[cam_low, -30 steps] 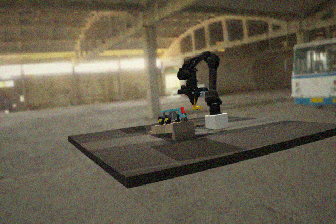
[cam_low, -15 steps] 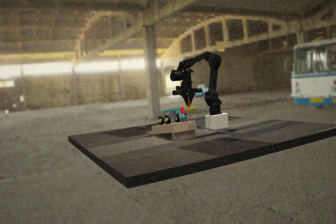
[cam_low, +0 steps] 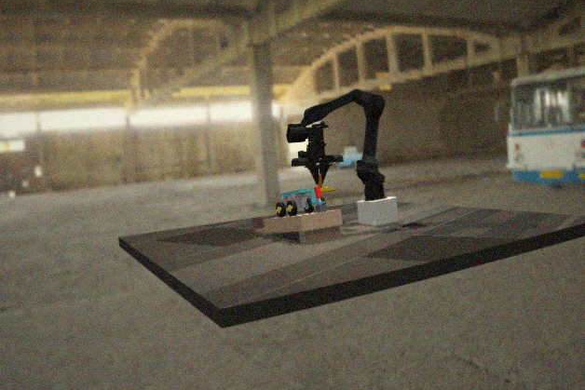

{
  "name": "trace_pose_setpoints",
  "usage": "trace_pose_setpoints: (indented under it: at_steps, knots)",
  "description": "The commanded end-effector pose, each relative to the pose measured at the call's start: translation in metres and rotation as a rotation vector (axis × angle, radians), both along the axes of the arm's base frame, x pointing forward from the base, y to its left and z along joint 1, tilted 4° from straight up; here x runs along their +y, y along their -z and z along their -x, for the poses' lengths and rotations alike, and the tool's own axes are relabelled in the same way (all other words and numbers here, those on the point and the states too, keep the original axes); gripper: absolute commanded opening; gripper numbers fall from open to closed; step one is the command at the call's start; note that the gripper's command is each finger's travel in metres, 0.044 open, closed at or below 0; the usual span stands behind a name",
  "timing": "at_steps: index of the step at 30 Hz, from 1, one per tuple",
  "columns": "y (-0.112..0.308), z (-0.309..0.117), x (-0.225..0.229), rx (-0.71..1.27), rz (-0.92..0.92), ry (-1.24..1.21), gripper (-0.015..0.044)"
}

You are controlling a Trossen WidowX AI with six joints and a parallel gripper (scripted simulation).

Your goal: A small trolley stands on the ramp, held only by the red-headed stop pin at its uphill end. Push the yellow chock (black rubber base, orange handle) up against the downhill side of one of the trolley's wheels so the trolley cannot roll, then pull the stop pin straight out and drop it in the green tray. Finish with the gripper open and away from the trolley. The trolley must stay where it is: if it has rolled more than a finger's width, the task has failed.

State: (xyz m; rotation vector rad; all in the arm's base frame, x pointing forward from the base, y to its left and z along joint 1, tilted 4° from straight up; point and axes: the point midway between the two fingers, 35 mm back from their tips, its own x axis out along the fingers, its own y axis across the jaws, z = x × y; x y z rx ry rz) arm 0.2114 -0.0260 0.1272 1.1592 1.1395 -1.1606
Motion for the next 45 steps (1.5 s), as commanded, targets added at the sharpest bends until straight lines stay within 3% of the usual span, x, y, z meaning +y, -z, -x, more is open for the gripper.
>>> trace_pose_setpoints:
  at_steps: [1, 25, 45]
  knots:
    - [0.001, -0.004, -0.012, 0.003, -0.002, -0.003, 0.0]
    - [0.002, -0.028, -0.103, 0.001, 0.006, 0.003, 0.0]
    - [0.002, -0.028, -0.107, -0.008, -0.081, 0.686, 0.0]
